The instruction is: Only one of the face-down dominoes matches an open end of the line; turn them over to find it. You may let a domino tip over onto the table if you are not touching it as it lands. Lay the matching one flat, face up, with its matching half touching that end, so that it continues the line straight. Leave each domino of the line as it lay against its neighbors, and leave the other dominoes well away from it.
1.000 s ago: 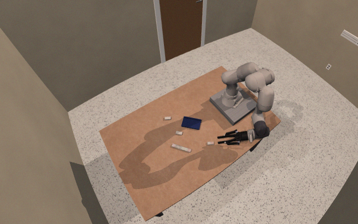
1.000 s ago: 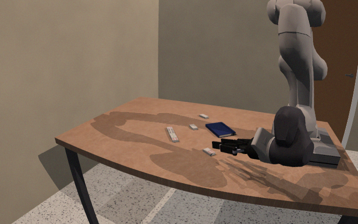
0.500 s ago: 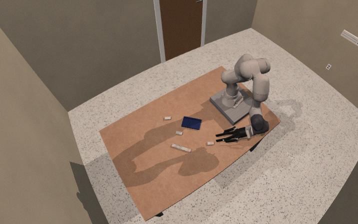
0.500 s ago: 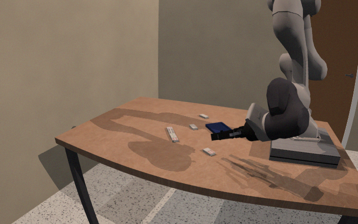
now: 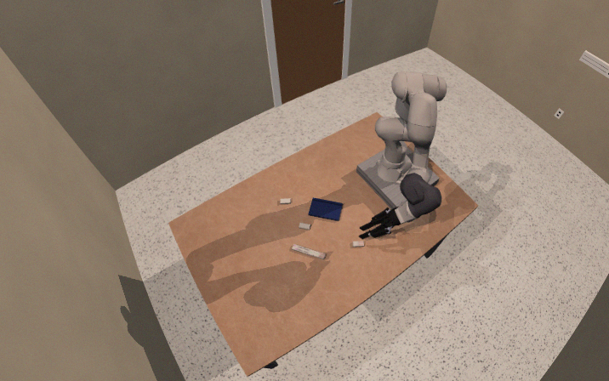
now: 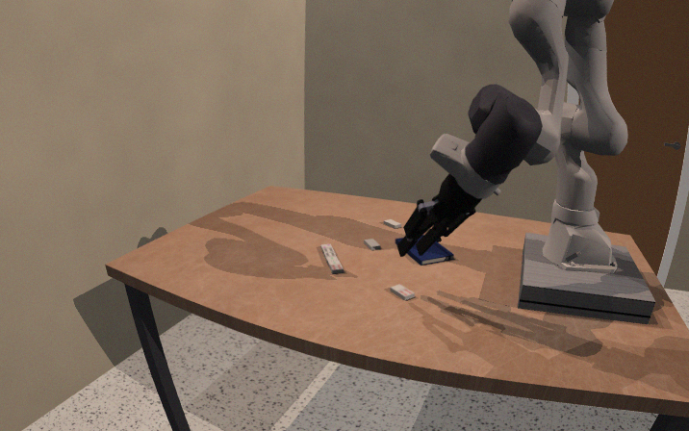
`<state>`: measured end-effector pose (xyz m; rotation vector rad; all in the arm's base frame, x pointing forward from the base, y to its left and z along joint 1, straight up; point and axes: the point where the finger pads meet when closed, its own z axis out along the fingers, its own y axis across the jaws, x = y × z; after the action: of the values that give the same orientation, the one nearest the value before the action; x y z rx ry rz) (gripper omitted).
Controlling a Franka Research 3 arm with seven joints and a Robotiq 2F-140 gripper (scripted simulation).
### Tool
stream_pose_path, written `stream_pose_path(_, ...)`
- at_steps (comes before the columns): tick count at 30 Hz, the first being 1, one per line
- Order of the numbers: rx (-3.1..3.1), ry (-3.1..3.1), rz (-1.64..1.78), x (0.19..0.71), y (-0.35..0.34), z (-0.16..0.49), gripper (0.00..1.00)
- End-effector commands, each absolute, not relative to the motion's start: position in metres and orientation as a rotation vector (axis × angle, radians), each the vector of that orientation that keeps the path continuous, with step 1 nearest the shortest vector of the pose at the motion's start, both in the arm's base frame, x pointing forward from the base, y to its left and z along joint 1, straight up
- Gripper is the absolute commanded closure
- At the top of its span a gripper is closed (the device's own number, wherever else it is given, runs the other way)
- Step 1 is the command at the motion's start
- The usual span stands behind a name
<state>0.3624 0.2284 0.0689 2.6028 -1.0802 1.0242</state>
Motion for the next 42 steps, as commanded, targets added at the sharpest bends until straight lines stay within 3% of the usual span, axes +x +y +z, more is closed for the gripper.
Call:
stream_pose_path(1, 2.796, -0.897, 0.7, 0.357, 0.245, 0.056, 0.67)
stream_pose_path(23, 2.976, -0.995, 0.119, 0.38, 0.231, 0.056, 0.67)
stream_pose_path(42, 3.014, -0.895, 0.004, 0.381, 0.23, 0.056, 0.67)
